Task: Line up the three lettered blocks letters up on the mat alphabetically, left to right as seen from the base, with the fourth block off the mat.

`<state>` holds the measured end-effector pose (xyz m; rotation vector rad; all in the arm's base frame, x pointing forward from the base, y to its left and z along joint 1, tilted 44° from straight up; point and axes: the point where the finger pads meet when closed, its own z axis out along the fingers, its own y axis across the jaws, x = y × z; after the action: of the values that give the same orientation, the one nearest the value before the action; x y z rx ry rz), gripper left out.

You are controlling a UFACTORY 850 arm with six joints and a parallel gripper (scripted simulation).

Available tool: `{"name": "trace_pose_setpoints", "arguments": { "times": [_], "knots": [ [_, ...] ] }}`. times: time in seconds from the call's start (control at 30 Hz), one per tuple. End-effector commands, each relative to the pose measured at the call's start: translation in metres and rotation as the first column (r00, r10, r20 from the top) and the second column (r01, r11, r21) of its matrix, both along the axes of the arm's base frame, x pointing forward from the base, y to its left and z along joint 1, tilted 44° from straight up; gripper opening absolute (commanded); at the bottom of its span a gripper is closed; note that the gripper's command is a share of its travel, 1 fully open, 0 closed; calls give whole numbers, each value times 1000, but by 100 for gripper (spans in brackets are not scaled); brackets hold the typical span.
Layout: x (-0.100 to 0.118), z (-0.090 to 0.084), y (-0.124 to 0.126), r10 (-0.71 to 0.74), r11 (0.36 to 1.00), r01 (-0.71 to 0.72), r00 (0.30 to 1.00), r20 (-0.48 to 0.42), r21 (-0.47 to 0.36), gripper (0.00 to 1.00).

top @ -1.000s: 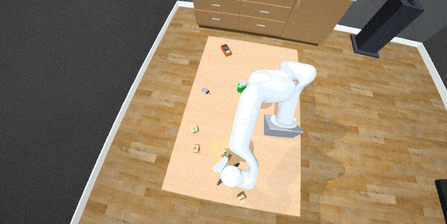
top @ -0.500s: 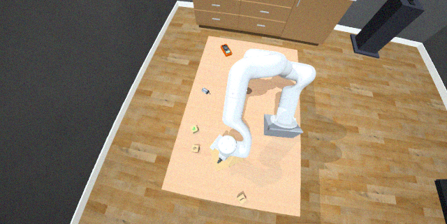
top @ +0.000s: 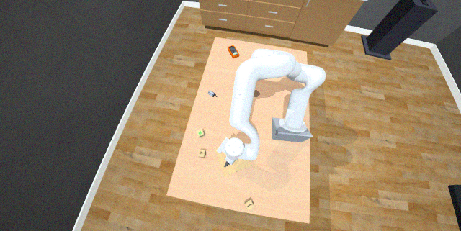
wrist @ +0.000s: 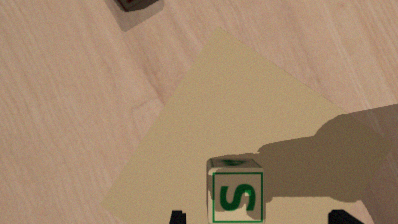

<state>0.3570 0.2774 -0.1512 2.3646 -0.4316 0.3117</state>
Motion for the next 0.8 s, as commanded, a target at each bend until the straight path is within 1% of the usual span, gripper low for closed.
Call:
{"name": "trace_pose_setpoints", "arguments": {
  "times": [0.0, 0.47, 0.77],
  "knots": [
    [1, 1, 1, 1, 1000, -1, 1000, 1, 2, 87],
    [1, 0, 1, 1, 1000, -1, 1000, 1, 2, 87],
    [1, -4, -3, 1, 1000, -1, 1000, 1, 2, 87]
  ]
}}
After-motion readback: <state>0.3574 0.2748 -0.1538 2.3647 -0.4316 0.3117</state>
